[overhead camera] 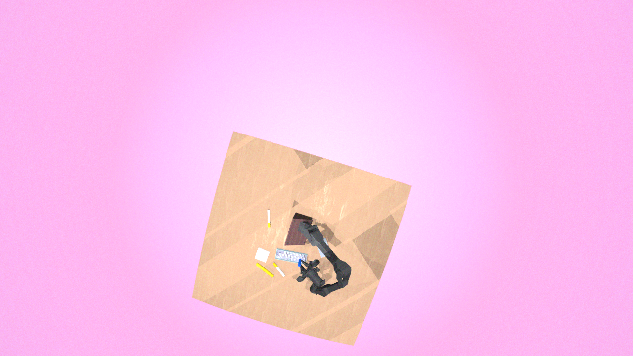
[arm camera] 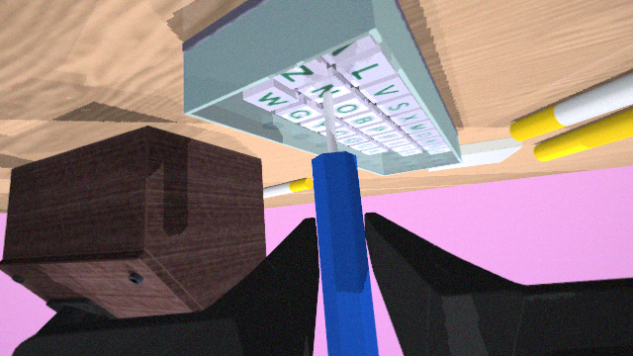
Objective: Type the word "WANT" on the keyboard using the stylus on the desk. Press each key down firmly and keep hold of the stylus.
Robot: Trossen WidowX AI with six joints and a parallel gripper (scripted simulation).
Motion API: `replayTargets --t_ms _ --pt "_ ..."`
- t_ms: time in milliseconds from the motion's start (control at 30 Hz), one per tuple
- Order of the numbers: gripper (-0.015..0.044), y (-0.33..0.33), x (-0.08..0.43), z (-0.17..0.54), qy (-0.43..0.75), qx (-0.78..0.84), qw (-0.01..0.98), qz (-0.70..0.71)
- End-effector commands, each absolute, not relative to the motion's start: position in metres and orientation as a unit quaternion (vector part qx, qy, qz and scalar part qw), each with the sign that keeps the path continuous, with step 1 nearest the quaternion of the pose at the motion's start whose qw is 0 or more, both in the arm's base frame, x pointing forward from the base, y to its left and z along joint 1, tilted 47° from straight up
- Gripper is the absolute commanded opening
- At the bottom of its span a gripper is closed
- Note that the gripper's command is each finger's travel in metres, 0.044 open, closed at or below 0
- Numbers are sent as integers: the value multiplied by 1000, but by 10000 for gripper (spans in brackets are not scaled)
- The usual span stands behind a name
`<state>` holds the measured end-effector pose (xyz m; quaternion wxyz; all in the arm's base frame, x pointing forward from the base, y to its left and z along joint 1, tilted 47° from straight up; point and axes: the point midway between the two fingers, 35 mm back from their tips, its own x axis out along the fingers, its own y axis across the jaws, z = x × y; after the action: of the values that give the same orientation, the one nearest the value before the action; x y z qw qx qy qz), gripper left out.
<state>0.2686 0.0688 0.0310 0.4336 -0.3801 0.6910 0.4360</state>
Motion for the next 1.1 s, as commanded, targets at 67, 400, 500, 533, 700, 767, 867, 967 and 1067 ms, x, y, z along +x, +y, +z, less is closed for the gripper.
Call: replayTargets --t_ms 67,400,500,533,700,767,867,967,1067 --pt "81 71 269 29 692 -377 435 435" --pt "81 70 268 30 692 -377 435 435" --pt "81 65 268 34 692 -378 435 435" --pt "81 62 268 37 692 -378 435 435" --pt "81 44 266 54 692 -378 435 434" --pt "81 43 266 55 692 -378 435 434" --pt "84 45 267 52 694 -374 438 432" --pt "64 45 267 52 694 -374 438 432" --pt "25 44 267 52 694 -374 438 432"
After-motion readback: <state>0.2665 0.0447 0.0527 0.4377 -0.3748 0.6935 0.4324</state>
